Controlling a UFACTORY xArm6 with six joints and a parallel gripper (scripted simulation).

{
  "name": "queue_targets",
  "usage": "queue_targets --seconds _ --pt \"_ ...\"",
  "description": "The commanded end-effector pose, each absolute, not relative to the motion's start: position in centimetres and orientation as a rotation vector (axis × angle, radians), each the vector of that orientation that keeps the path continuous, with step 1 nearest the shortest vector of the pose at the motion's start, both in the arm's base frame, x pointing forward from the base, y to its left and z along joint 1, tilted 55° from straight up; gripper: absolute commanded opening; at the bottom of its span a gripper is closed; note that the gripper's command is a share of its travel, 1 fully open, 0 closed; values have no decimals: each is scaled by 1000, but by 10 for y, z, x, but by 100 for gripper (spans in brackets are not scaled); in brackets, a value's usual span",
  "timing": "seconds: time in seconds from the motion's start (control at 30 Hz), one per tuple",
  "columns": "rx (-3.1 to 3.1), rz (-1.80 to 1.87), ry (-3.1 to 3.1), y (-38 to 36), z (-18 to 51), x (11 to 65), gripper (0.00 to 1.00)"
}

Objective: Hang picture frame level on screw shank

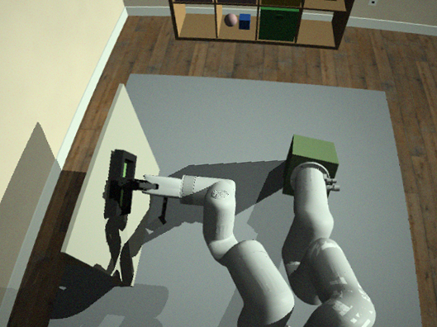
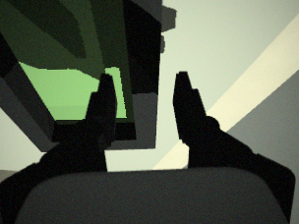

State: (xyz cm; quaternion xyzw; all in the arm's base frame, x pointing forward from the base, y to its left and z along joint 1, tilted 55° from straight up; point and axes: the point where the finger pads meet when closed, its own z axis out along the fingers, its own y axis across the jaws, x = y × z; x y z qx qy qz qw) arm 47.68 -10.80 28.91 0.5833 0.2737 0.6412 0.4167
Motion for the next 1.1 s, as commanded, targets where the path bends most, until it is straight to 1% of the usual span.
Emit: queue_targets --seconds 0.0,0.37,1.07 --pt "1462 1610 685 -110 291 483 50" --pt "1462 1610 685 -111 293 492 50" --pt "1462 1610 685 -111 293 493 50"
